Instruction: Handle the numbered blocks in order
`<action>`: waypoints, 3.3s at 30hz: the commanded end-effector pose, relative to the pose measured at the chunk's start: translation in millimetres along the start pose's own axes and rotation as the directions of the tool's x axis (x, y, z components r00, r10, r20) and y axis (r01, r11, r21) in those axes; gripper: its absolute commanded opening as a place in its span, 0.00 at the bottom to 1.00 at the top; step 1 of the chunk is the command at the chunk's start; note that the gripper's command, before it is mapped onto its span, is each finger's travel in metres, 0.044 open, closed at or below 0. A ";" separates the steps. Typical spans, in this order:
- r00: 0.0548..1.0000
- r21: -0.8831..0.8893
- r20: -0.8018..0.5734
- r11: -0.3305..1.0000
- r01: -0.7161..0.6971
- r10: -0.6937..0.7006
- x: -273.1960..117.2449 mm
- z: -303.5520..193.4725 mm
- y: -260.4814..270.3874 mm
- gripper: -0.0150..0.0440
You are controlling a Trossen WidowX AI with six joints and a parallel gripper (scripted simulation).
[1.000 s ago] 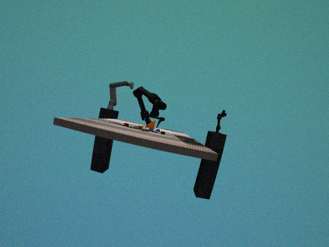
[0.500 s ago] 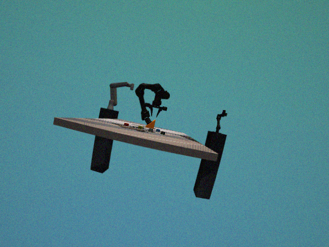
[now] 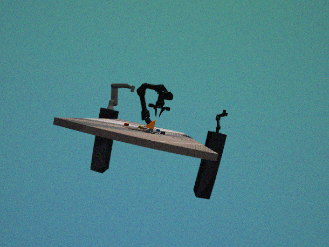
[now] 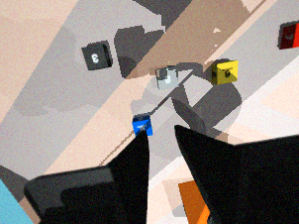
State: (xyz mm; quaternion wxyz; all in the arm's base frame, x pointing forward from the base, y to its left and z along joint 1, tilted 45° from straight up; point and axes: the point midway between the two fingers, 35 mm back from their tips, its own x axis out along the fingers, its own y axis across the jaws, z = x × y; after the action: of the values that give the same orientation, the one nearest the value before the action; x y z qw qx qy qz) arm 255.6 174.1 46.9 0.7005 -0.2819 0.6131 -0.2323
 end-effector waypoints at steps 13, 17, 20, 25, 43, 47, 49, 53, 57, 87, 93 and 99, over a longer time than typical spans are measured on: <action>1.000 -0.018 0.003 1.000 0.008 -0.008 63.1 -54.9 29.8 0.72; 1.000 -0.017 0.003 1.000 0.010 -0.010 82.0 -56.6 27.9 0.90; 1.000 -0.017 0.003 1.000 0.010 -0.010 82.0 -56.6 27.9 0.93; 1.000 -0.017 0.003 1.000 0.010 -0.010 87.5 -56.3 28.0 0.93; 1.000 -0.017 0.004 1.000 0.011 -0.011 116.1 -56.3 27.4 0.93; 1.000 -0.017 0.004 1.000 0.011 -0.011 118.3 -56.4 27.2 0.89; 1.000 -0.017 0.004 1.000 0.011 -0.011 118.3 -56.4 27.2 0.80; 1.000 -0.017 0.004 1.000 0.011 -0.011 118.3 -56.4 27.2 0.62; 1.000 -0.017 0.004 1.000 0.011 -0.011 118.3 -56.4 27.2 0.46; 1.000 -0.017 0.004 1.000 0.011 -0.011 118.3 -56.4 27.2 0.93; 1.000 -0.017 0.003 1.000 0.010 -0.010 82.0 -56.6 27.9 0.93; 1.000 -0.017 0.003 1.000 0.008 -0.008 72.6 -51.5 38.4 0.93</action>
State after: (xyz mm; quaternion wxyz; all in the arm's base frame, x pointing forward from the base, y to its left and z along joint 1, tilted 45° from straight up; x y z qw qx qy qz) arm 211.2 132.4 -38.3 0.6953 -0.2953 0.6133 -0.2307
